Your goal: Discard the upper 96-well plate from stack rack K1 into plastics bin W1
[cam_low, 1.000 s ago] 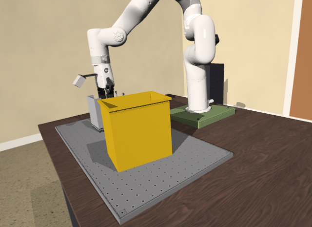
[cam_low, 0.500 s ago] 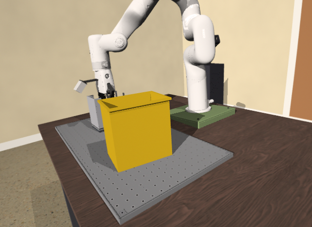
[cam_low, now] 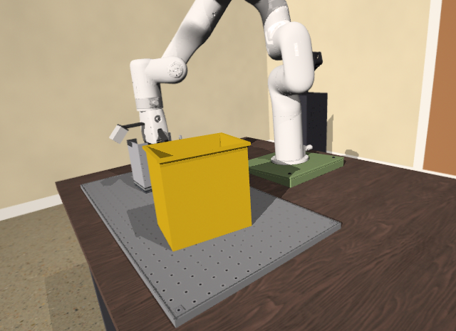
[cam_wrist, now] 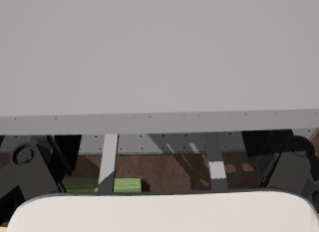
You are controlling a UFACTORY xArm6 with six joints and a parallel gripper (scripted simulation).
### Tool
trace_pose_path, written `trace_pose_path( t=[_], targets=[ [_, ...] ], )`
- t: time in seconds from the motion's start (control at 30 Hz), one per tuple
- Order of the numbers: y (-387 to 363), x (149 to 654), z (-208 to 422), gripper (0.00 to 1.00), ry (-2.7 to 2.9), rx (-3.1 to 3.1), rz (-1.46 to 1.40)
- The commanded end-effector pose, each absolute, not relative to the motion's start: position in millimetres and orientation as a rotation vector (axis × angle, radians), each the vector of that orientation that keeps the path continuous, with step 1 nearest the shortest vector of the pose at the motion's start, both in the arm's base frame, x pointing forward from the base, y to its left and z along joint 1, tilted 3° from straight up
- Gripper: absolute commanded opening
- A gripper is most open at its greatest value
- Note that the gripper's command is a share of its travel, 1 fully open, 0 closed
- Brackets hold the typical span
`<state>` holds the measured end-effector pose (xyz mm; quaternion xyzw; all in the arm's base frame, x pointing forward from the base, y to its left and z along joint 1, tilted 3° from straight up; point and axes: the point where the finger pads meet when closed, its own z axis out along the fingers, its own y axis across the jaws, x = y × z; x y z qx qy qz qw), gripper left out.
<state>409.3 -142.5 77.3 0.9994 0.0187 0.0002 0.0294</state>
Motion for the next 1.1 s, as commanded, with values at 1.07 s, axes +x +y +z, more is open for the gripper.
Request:
trace_pose_path(
  t=[1.07],
  targets=[
    [-144.2, 410.9, 59.2, 1.0, 0.058, 3.081, 0.007]
  ],
)
